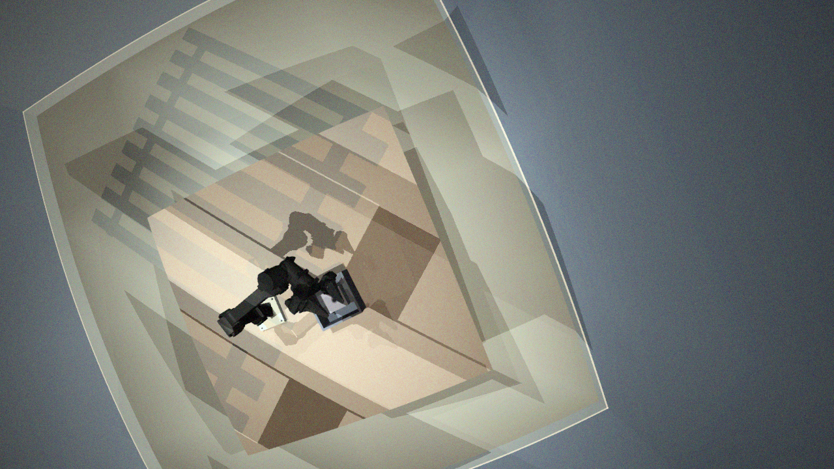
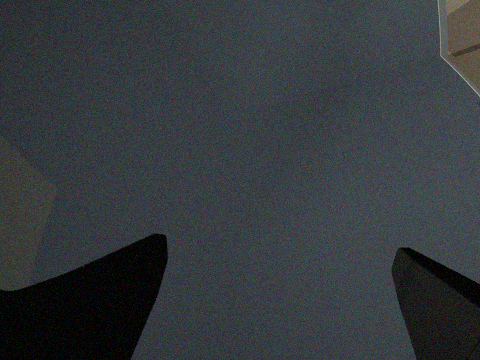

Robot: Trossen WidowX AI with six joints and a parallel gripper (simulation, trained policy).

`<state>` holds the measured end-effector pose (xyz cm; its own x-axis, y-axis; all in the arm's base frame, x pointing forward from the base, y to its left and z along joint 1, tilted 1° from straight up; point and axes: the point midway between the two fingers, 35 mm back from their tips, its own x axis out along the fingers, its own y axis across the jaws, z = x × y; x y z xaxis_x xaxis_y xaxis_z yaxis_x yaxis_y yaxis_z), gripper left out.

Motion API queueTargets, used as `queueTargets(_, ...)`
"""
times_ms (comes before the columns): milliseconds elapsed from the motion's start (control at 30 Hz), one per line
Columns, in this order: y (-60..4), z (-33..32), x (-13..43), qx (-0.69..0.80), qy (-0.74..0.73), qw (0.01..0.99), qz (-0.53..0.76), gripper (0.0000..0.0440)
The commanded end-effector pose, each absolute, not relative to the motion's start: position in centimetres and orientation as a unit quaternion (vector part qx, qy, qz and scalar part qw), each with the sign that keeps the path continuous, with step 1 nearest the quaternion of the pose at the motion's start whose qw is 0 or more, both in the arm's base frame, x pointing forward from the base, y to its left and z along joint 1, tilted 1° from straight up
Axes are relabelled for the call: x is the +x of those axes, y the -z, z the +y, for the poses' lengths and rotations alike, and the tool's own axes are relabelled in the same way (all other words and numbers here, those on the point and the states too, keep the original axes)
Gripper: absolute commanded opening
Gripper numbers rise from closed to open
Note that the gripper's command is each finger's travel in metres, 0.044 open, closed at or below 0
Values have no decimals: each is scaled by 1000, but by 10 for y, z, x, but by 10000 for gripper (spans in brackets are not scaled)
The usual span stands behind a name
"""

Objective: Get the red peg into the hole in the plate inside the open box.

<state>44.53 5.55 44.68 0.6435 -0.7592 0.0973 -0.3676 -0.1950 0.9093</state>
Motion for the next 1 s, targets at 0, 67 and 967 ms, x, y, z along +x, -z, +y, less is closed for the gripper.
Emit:
queueTargets(0,-446,57,446,744,194,524,-366,419)
queueTargets(67,-445,61,446,734,198,550,-345,440)
queueTargets(967,-371,128,397,568,205,797,12,440)
